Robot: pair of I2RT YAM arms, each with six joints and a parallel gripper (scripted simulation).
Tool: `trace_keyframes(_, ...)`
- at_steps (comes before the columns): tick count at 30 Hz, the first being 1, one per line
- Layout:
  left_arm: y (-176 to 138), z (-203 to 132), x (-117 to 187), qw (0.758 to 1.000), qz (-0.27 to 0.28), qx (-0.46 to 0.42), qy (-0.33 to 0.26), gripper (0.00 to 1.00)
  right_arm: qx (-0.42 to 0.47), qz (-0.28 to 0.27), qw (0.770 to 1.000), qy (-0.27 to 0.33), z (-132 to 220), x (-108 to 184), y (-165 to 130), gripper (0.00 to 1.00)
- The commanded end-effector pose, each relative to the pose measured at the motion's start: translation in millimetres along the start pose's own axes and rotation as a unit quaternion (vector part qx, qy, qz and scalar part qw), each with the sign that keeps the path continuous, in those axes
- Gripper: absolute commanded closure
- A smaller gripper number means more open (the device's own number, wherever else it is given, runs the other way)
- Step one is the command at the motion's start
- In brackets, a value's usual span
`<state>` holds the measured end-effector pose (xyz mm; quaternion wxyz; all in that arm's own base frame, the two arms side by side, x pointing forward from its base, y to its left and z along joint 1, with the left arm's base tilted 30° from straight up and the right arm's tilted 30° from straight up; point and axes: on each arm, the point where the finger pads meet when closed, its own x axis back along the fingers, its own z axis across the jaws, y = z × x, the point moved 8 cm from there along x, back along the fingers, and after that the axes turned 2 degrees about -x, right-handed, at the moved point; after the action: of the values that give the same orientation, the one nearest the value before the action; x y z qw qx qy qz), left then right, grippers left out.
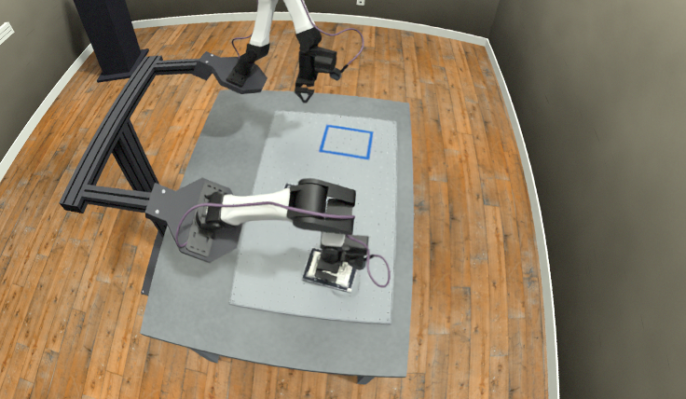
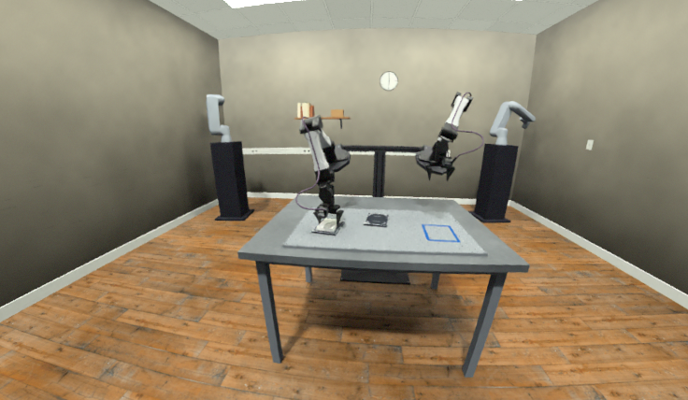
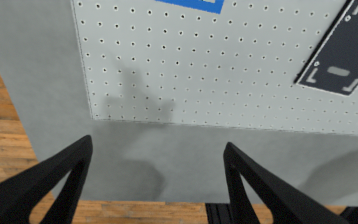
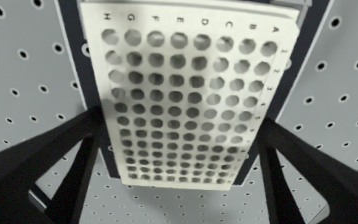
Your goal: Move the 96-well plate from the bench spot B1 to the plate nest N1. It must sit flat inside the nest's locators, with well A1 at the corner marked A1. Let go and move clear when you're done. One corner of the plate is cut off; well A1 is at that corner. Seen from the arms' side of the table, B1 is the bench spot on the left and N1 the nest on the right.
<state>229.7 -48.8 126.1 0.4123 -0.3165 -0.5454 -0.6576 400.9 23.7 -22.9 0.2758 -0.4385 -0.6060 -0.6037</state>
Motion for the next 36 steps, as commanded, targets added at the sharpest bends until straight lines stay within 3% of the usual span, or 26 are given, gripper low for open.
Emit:
trace_keyframes(1,1.0,0.7,1.2,1.000,-0.001,-0.001,-0.001,0.00,0.008,0.013,1.000,-0.002,3.6,-7.5,-8.9,0.00)
trace_keyframes(29,1.0,0.7,1.2,1.000,-0.001,-0.001,-0.001,0.00,0.012,0.023,1.000,-0.004,4.0,-5.2,-15.3,0.00)
trace_keyframes(32,1.0,0.7,1.2,1.000,-0.001,-0.001,-0.001,0.00,0.002,-0.003,1.000,0.001,3.2,10.6,1.3,0.00)
trace_keyframes(36,1.0,0.7,1.2,1.000,-0.001,-0.001,-0.001,0.00,0.001,-0.003,1.000,0.000,2.5,13.2,2.3,0.00)
